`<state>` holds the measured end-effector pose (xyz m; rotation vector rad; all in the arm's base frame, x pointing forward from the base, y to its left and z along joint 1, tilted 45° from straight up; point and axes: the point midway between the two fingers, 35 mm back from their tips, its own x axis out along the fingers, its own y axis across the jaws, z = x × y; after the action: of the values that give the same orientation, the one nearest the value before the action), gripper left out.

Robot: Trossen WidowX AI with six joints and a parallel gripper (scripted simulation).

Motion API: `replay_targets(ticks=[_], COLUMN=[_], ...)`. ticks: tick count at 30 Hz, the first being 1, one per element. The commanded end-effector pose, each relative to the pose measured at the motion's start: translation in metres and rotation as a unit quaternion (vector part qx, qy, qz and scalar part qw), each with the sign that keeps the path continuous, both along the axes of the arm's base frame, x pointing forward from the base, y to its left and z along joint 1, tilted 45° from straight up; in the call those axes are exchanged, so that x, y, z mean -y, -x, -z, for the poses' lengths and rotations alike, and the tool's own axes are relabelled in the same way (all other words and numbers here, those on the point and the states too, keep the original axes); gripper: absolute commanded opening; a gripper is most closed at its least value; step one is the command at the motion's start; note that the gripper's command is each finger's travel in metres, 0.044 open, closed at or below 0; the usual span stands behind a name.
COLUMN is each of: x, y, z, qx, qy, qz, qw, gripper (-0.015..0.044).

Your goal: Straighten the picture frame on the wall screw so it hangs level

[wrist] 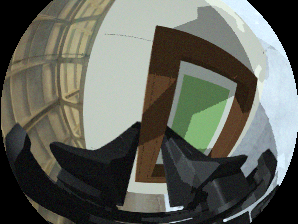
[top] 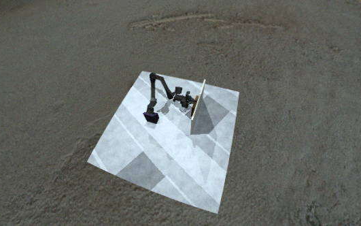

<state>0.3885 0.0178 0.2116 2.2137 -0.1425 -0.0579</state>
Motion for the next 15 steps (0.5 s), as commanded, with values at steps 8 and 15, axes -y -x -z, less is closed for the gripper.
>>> replay_targets(ticks=[8,15], x=[0.005,0.008], y=[0.0002,0.0006], z=[-0.0016,0.0001], qx=[0.005,0.005], qy=[-0.002,-0.002], qz=[0.007,0.007], qw=[1.0,1.0], gripper=[0.0,0.0])
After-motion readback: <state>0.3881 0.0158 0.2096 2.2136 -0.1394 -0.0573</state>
